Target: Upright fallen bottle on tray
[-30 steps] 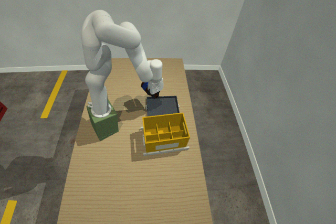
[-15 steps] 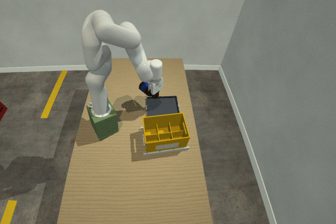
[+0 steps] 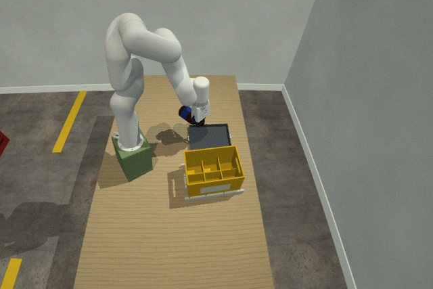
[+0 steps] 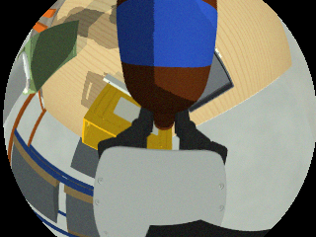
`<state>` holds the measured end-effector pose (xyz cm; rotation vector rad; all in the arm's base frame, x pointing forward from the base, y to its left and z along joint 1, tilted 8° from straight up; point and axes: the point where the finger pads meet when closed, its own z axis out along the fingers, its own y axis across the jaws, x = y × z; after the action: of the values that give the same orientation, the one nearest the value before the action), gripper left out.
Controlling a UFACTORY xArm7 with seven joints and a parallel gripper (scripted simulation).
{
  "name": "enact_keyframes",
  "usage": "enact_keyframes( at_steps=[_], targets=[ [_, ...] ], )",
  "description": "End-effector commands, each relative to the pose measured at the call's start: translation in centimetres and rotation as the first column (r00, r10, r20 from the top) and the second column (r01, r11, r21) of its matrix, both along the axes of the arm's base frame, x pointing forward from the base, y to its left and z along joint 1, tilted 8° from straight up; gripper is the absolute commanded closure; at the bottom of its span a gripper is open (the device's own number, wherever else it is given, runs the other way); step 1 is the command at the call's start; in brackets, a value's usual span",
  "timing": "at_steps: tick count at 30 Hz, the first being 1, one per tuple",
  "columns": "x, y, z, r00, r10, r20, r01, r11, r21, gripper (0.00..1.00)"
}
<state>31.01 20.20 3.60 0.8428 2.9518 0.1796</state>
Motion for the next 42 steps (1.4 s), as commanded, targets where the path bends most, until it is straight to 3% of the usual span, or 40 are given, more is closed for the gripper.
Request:
enact_keyframes(
  at_steps=[1, 42],
  targets=[
    [0.11, 0.05, 0.10, 1.000, 0.000, 0.003, 0.000, 1.000, 0.001, 1.00],
    [0.11, 0.05, 0.10, 0.994, 0.113, 0.013, -0.113, 0.994, -0.011, 1.00]
  ],
)
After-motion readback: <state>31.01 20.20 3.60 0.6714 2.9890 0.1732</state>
